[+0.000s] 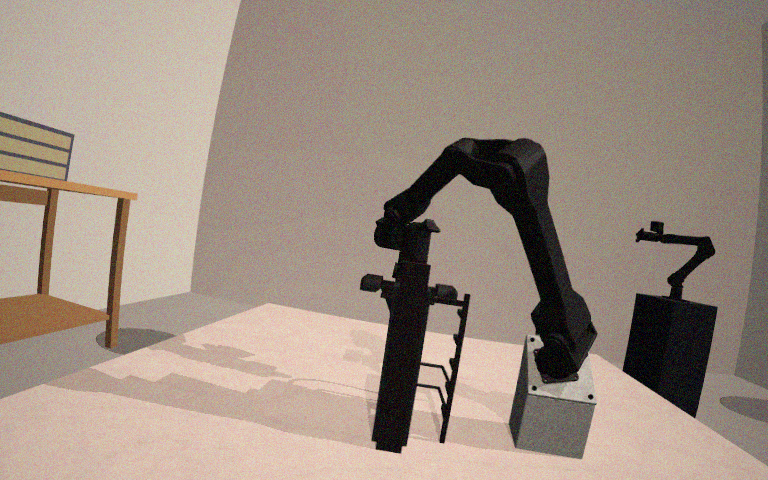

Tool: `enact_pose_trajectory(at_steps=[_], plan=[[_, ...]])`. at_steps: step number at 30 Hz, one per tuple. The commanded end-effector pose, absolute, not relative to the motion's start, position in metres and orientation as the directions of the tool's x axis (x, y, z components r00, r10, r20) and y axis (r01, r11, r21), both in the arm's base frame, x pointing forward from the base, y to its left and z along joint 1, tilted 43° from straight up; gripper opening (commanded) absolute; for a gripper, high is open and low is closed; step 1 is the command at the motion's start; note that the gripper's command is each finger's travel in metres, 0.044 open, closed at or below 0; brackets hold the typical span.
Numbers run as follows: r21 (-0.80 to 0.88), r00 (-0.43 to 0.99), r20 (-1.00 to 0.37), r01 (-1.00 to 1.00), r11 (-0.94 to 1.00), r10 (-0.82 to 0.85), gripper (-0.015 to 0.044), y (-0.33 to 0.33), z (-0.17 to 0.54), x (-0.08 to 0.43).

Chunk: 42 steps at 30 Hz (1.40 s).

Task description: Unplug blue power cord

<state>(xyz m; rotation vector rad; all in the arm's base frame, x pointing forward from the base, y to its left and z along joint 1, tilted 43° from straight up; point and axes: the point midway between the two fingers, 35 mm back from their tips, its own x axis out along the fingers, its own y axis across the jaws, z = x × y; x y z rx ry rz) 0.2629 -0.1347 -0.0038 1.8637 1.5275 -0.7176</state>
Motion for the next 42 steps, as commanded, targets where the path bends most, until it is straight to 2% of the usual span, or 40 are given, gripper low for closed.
enact_pose_trajectory(at_steps=[1, 42], plan=[[0.121, 0.185, -0.739, 0.982, -0.143, 0.648, 0.016, -0.135, -0.002, 0.262], [0.119, 0.184, -0.736, 0.983, -0.142, 0.651, 0.016, -0.107, 0.029, 0.261]])
